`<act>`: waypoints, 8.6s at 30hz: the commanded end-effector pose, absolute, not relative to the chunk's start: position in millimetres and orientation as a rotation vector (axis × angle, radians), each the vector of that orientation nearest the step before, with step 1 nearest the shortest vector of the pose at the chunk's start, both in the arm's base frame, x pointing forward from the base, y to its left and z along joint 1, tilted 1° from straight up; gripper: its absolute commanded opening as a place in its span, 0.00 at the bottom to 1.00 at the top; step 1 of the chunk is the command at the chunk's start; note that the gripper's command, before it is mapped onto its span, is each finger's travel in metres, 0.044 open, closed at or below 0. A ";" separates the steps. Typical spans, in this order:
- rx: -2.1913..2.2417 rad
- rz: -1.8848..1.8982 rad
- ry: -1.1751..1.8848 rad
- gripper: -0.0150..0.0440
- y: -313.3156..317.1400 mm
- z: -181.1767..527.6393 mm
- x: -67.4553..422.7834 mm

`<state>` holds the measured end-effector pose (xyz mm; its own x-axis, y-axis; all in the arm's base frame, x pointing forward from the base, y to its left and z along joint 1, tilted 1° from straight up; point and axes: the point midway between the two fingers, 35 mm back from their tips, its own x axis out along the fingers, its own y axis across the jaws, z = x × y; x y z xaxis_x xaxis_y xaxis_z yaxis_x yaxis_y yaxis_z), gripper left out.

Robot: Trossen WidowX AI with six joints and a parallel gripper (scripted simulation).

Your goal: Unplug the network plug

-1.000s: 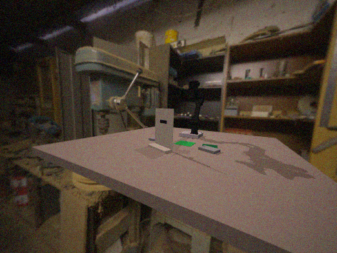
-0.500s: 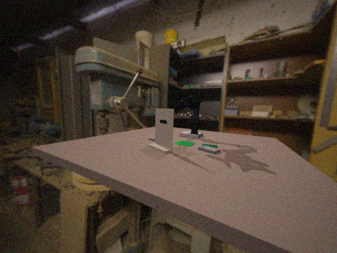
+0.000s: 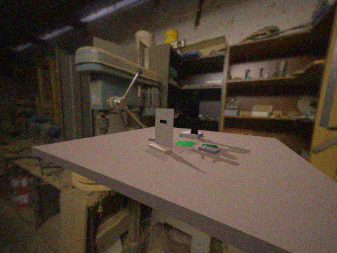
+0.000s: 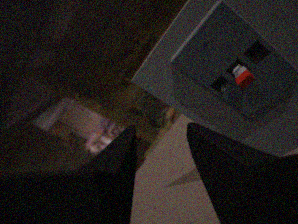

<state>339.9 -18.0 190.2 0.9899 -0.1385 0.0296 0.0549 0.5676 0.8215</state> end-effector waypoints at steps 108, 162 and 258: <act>1.569 -0.168 -0.193 0.25 -88.0 131.3 401.6; 1.571 -0.170 -0.191 0.25 -70.3 130.0 373.2; 1.572 -0.172 -0.188 0.25 -48.2 186.8 327.3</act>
<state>329.5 -47.9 179.0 0.9747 -0.2236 -0.0007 -0.0003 -0.0041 1.0000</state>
